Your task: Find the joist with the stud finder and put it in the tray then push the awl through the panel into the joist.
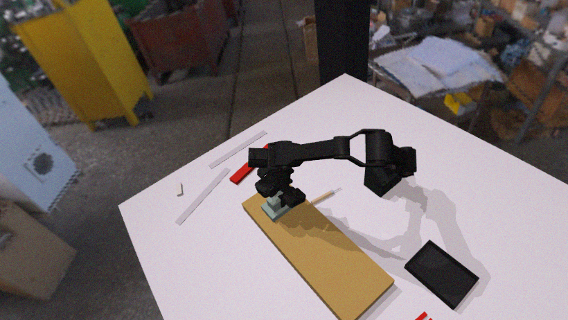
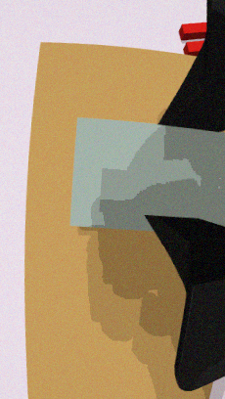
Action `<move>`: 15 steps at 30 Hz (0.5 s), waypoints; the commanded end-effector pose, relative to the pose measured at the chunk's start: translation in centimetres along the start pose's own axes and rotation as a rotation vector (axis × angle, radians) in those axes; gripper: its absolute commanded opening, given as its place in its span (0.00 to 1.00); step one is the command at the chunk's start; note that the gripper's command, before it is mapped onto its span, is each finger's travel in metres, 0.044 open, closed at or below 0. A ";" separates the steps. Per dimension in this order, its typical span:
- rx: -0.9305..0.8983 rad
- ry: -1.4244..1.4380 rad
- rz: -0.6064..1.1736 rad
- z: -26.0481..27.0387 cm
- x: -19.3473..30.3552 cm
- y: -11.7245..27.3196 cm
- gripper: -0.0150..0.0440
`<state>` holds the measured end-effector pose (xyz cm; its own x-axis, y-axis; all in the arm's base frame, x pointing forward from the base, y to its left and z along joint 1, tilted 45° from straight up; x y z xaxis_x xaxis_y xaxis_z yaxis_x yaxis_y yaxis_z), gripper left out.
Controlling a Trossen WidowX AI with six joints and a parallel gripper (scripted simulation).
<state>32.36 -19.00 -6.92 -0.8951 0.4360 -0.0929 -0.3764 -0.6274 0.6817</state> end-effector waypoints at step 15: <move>-0.007 0.002 0.002 3.7 0.6 -0.1 0.25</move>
<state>32.56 -17.03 -5.05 -0.8951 0.4365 -0.0914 -0.3761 -0.6287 0.6806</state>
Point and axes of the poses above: the point midway between the two fingers, 35 mm back from their tips, its own y axis back along the fingers, its own z axis across the jaws, x = y × z, the point moved 5 cm from there along y, back along the fingers, and after that the axes turned 11 degrees about -y, right-handed, at the moved point
